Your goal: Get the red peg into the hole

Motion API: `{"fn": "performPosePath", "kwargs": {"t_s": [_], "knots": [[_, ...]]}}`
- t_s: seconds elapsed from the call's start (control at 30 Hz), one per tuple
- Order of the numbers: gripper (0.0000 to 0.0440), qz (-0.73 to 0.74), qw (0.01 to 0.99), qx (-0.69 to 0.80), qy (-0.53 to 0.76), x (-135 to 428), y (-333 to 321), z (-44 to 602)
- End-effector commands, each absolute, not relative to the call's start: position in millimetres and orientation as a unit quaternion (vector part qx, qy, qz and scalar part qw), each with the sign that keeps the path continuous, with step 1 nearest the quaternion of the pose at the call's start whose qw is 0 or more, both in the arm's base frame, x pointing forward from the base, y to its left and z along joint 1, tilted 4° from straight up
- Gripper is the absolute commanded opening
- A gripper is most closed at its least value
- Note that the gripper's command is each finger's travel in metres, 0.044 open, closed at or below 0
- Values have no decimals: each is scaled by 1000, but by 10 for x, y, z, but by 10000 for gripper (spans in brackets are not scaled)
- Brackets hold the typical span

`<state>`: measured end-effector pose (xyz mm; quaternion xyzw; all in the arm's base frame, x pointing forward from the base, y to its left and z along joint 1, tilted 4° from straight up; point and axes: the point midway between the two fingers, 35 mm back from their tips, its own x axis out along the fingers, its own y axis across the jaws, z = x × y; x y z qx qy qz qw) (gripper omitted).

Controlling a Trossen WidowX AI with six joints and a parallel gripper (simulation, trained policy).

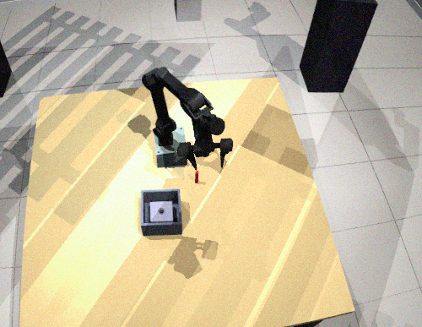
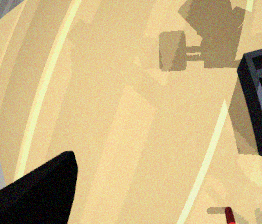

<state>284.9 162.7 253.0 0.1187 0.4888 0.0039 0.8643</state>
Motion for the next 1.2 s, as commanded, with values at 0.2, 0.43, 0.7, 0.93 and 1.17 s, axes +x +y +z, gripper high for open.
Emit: {"fn": "performPosePath", "kwargs": {"t_s": [0.2, 0.43, 0.7, 0.93, 1.17], "knots": [[440, 7, 862, 111, 494, 2859, 1627, 2516], [440, 0, 855, 108, 508, 2842, 1620, 2427], [440, -23, 835, 107, 539, 2762, 1606, 2215], [435, -85, 789, 119, 597, 2531, 1555, 1818], [409, -174, 730, 134, 647, 2232, 1448, 1437]]}}
